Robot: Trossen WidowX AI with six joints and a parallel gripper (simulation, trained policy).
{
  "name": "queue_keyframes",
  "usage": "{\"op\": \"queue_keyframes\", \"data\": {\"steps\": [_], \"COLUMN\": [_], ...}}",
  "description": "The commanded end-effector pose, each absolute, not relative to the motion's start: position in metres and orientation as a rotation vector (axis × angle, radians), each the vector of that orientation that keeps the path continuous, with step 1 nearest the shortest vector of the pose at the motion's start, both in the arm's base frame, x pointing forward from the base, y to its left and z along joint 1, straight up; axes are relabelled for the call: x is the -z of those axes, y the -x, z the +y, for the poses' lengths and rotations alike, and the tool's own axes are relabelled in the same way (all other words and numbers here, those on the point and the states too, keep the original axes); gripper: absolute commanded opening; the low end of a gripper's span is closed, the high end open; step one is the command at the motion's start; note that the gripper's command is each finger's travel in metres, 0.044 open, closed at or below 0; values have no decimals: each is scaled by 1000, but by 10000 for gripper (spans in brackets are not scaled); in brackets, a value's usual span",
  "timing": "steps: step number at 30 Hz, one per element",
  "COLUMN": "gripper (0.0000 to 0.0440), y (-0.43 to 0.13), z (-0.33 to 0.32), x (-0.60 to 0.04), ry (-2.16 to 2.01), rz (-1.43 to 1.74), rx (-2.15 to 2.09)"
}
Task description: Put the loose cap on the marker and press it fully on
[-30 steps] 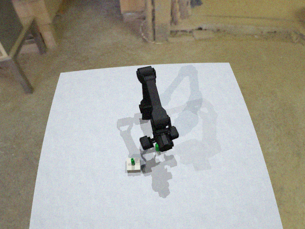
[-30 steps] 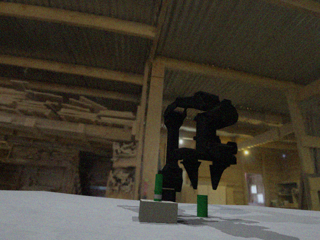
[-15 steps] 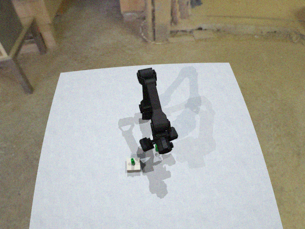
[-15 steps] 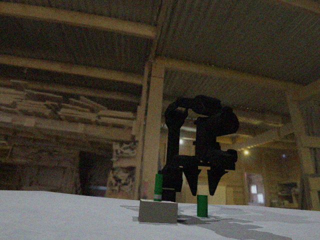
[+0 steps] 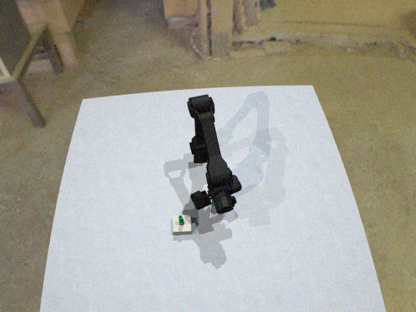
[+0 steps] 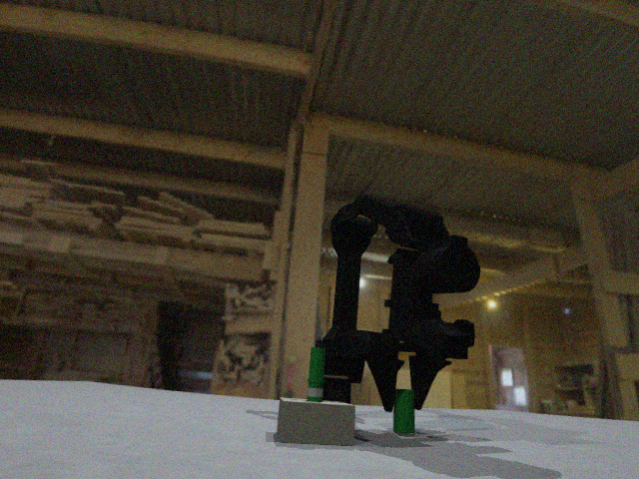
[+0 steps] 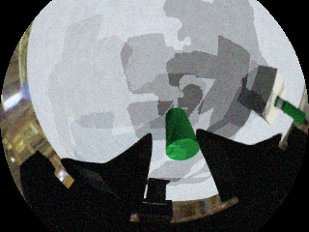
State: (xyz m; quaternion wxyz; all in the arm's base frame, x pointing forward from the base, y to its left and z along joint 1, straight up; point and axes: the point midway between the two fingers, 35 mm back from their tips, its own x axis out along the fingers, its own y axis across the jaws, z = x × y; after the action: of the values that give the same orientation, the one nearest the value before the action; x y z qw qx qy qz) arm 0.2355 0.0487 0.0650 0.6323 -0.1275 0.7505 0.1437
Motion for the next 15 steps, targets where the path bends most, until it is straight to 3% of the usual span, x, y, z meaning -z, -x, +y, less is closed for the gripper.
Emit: {"op": "queue_keyframes", "data": {"steps": [1, 6, 15], "gripper": [218, 90, 41], "y": [-234, -235, -251], "z": [48, 47, 40], "x": [-62, -67, -96], "ry": [307, 320, 317], "rz": [1718, 1700, 1627], "rx": [-330, -323, -296]}}
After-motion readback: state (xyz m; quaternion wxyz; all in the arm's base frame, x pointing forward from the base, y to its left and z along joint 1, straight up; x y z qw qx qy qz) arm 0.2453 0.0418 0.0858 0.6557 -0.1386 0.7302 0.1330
